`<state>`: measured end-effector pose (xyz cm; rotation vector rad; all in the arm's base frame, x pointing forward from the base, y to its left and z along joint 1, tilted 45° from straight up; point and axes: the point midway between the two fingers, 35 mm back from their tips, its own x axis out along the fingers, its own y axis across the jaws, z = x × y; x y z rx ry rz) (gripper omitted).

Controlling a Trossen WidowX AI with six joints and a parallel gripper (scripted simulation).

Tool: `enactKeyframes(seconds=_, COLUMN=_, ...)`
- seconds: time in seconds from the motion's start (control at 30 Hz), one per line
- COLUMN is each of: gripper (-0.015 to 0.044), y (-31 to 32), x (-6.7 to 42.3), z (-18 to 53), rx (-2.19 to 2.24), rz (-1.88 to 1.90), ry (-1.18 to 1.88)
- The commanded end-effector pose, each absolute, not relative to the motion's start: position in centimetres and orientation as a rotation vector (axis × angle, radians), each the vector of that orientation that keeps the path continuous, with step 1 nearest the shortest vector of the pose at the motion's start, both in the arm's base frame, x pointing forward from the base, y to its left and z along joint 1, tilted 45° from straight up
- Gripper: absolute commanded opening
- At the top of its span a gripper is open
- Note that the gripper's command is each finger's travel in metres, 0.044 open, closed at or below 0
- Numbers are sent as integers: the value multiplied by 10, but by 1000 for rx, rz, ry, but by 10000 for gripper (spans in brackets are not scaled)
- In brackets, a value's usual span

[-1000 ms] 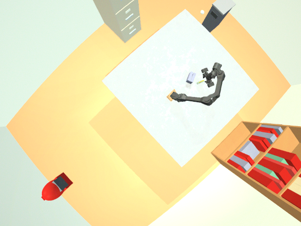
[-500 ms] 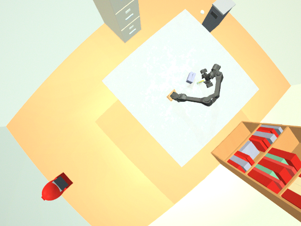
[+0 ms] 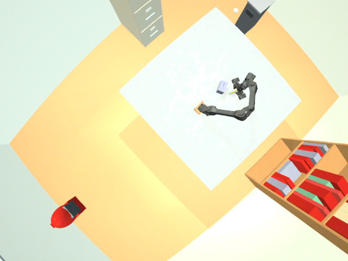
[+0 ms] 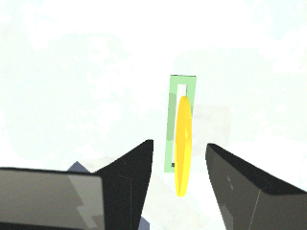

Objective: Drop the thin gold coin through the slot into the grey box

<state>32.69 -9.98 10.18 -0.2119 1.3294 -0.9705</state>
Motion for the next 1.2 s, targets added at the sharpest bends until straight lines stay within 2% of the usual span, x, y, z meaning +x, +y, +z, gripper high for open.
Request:
enactKeyframes(seconds=0.0, gripper=161, y=-104, x=326, z=98, rx=-218, rz=-972, ry=1327)
enactKeyframes(seconds=0.57, gripper=161, y=-122, x=322, z=81, rx=-221, rz=-975, ry=1326)
enactKeyframes(seconds=0.77, gripper=3, y=-122, x=322, z=81, rx=-221, rz=-975, ry=1326)
enactKeyframes(seconds=1.17, gripper=0, y=-117, x=324, z=85, rx=-220, rz=-974, ry=1327)
